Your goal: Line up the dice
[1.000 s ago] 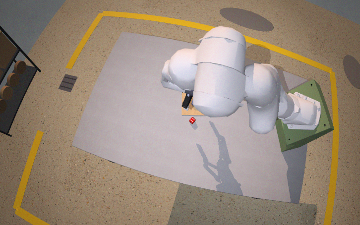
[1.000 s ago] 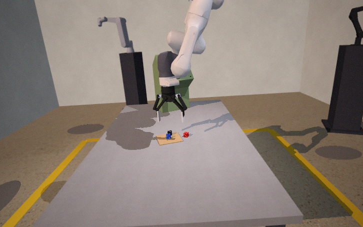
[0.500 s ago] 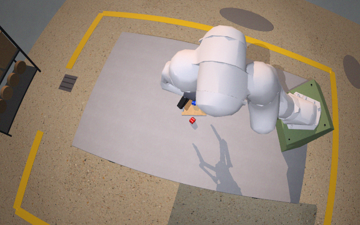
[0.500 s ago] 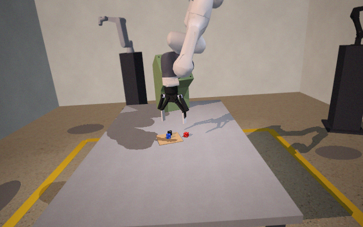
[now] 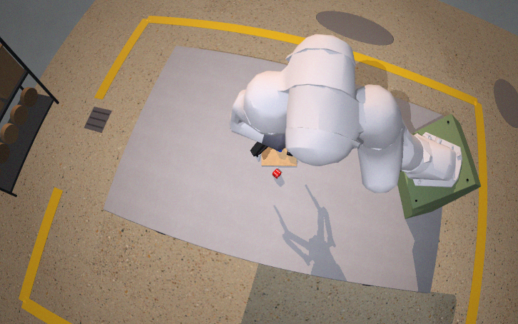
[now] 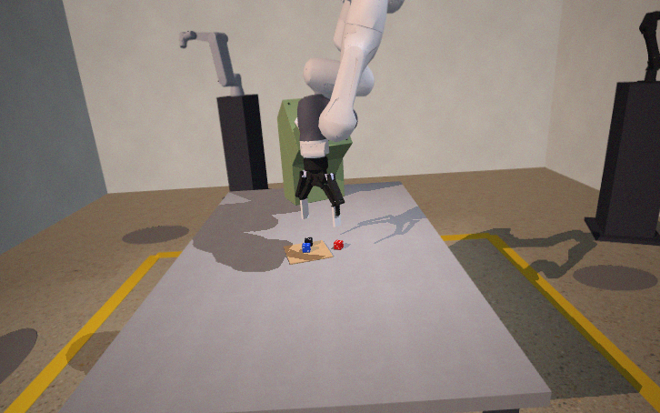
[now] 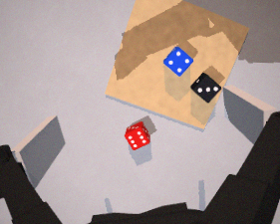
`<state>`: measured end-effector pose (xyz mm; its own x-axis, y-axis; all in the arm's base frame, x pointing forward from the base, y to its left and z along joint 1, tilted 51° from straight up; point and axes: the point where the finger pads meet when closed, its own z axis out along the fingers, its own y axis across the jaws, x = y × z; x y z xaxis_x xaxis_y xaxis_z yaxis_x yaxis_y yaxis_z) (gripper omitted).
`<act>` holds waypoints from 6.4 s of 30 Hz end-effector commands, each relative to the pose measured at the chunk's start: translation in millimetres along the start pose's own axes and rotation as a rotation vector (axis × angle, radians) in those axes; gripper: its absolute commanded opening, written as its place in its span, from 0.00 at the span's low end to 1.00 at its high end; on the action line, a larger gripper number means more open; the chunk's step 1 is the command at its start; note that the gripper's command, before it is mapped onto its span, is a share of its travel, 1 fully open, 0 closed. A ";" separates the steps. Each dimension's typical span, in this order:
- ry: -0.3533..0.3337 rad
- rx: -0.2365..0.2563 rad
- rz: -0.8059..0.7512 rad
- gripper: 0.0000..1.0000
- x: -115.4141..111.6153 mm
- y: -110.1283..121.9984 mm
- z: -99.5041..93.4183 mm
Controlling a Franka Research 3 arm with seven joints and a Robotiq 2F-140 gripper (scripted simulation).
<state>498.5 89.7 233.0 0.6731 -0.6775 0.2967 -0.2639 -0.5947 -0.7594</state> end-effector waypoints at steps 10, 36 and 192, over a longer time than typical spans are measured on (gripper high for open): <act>-0.009 -0.026 0.313 1.00 -7.6 -3.1 -0.3; -0.005 -0.035 0.742 1.00 -28.4 -13.2 0.4; 0.007 -0.059 1.246 0.25 -58.0 -17.1 51.8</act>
<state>498.6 161.0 198.0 -0.0663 -0.7943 -0.6039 -0.7510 0.4382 -0.4939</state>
